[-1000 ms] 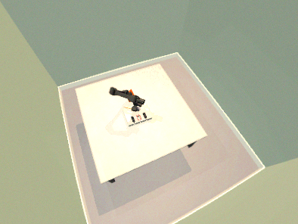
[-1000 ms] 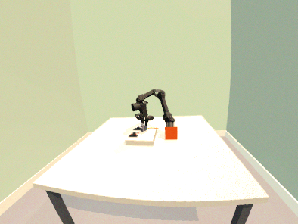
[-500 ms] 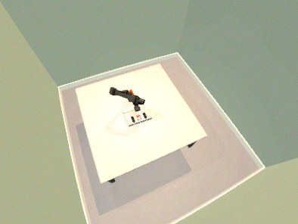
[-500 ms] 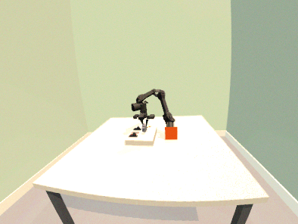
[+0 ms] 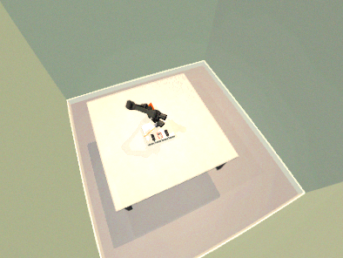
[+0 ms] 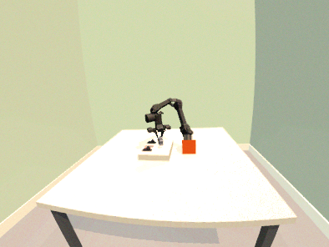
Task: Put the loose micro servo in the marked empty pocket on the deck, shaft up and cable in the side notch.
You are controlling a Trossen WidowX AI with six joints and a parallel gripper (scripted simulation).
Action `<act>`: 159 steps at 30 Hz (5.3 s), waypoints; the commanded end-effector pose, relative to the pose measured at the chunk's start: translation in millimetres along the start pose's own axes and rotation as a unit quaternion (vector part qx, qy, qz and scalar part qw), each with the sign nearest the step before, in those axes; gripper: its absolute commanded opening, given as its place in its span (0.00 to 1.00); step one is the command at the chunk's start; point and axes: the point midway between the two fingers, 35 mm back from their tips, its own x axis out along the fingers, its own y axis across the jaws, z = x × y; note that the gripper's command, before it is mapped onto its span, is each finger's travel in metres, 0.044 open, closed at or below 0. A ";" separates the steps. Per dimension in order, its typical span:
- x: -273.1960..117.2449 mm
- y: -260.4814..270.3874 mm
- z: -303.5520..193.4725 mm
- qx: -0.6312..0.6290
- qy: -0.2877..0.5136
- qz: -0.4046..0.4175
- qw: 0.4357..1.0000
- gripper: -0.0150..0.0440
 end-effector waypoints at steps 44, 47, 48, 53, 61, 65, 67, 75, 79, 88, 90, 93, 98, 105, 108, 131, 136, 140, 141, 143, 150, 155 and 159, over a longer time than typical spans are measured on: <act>-3.0 -28.6 -11.7 -0.530 0.000 -0.006 0.848 0.25; -3.2 -39.2 -17.0 -0.530 0.000 -0.006 0.848 0.25; -3.3 -42.7 -18.7 -0.530 0.000 -0.006 0.848 0.25; -3.5 -60.0 -27.4 -0.530 0.001 -0.007 0.848 0.25; -3.7 -86.4 -40.9 -0.529 0.001 -0.007 0.848 0.25; -3.9 -98.3 -46.9 -0.529 0.001 -0.007 0.849 0.25; -3.9 -100.3 -47.9 -0.529 0.002 -0.007 0.849 0.25; 2.6 -100.8 -48.2 -0.529 0.002 -0.007 0.849 0.25; 8.9 -101.1 -48.5 -0.529 0.002 -0.007 0.849 0.25; 16.1 -101.3 -48.8 -0.529 0.002 -0.007 0.849 0.25; 16.1 -101.3 -48.8 -0.529 0.002 -0.007 0.849 0.25; 16.1 -101.3 -48.8 -0.529 0.002 -0.007 0.849 0.25; 19.3 -101.4 -48.8 -0.529 0.002 -0.007 0.849 0.25; 26.1 -101.4 -48.9 -0.529 0.002 -0.007 0.849 0.25; 29.6 -101.5 -48.9 -0.529 0.002 -0.006 0.849 0.25; 53.1 -101.7 -49.0 -0.529 0.002 -0.006 0.849 0.25; 58.1 -101.7 -49.0 -0.529 0.002 -0.006 0.849 0.25; 62.1 -101.8 -49.0 -0.529 0.002 -0.006 0.849 0.25; 63.1 -101.8 -49.0 -0.529 0.003 -0.006 0.849 0.25; 65.1 -101.8 -49.0 -0.529 0.003 -0.006 0.849 0.25; 65.2 -101.6 -48.7 -0.529 0.003 -0.006 0.849 0.48; 58.2 -101.8 -48.6 -0.529 0.002 -0.006 0.849 0.57; 31.3 -96.4 -48.7 -0.529 0.002 -0.006 0.849 0.57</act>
